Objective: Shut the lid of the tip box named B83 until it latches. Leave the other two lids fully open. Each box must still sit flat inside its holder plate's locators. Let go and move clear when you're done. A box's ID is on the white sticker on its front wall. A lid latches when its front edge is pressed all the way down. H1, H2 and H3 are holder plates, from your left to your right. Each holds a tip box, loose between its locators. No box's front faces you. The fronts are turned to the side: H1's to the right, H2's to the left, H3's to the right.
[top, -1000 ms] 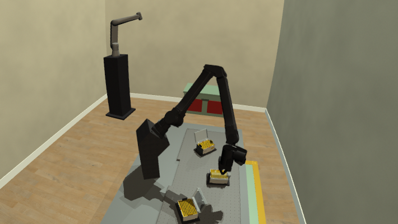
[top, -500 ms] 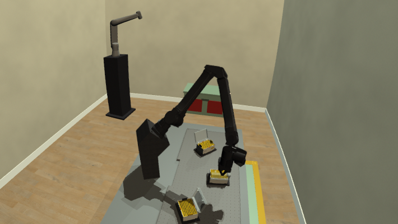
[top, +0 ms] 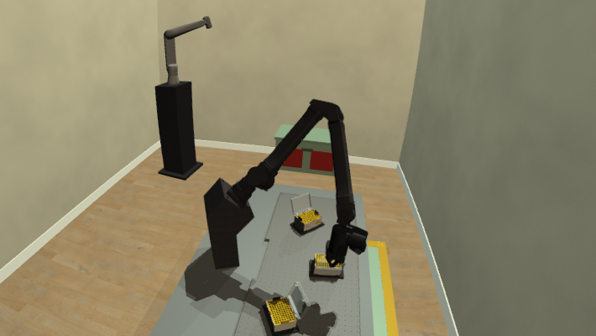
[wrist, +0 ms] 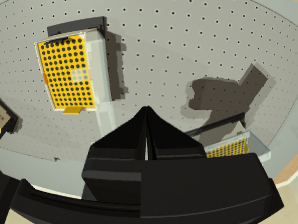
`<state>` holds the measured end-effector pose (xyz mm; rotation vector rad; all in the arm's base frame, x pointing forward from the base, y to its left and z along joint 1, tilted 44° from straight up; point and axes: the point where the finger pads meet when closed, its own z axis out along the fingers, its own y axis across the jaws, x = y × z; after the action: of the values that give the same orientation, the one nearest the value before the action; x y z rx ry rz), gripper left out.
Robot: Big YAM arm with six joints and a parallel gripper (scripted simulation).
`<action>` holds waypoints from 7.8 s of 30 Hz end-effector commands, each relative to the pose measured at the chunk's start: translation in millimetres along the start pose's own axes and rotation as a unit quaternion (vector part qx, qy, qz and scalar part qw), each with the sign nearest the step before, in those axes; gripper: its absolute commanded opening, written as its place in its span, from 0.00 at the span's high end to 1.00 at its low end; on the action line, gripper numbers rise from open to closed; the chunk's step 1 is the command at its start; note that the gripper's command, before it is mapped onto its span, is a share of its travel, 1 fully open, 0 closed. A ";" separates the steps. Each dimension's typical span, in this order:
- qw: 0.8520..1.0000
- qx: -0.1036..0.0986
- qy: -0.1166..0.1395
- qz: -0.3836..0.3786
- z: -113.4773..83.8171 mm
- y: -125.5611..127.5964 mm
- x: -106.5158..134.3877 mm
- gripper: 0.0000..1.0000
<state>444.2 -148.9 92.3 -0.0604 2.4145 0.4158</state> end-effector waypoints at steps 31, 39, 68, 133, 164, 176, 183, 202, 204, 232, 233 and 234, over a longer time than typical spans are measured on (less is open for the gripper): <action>1.000 0.004 -0.012 -0.008 18.1 10.6 -9.1 1.00; 1.000 0.004 -0.012 -0.008 17.1 18.4 -8.9 1.00; 1.000 0.005 -0.011 -0.002 16.0 44.3 -9.8 1.00; 1.000 0.008 -0.012 -0.003 -12.1 90.3 -6.7 1.00; 1.000 0.000 0.001 -0.003 -43.9 94.1 -4.4 1.00; 1.000 0.005 -0.011 -0.004 -49.4 92.9 -9.5 1.00; 1.000 0.005 -0.011 -0.004 -49.4 92.9 -9.5 1.00; 1.000 0.000 0.000 0.002 -33.0 100.8 1.1 1.00; 1.000 0.001 -0.003 0.000 -32.3 102.1 -3.7 1.00; 1.000 0.000 -0.002 0.001 23.3 145.1 -1.7 1.00; 1.000 0.000 -0.003 0.001 25.3 146.7 -2.4 1.00; 1.000 0.000 -0.002 0.001 27.6 148.4 -1.3 1.00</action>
<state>433.6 -7.0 118.7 -0.0723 2.4163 0.4043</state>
